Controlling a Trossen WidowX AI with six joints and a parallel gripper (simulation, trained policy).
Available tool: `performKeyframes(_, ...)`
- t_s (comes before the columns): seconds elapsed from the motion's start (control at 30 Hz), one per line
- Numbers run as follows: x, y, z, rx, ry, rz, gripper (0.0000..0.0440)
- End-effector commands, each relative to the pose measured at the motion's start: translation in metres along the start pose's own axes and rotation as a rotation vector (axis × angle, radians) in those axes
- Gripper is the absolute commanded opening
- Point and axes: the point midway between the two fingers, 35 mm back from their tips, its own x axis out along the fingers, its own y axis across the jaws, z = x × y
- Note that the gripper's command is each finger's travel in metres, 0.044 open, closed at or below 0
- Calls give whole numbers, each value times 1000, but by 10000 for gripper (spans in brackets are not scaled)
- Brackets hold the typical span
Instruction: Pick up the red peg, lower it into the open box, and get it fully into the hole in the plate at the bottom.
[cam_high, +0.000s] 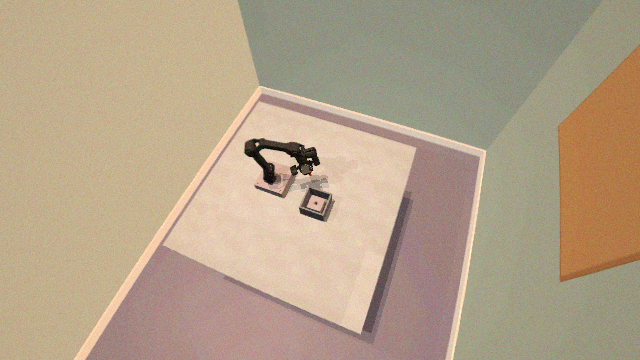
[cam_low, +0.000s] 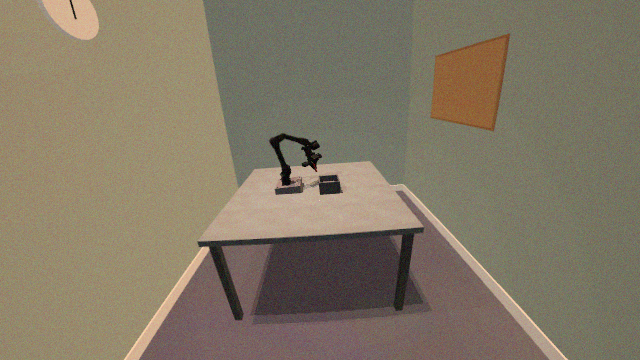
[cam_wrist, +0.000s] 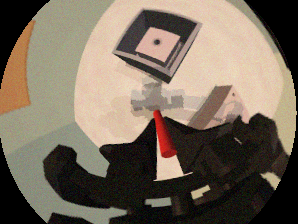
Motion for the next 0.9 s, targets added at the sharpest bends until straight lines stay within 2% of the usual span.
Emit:
performKeyframes(0.0, -7, 5, 21, 14, -34, 7, 0)
performKeyframes(0.87, 6, -7, 126, 193, -133, -19, 2)
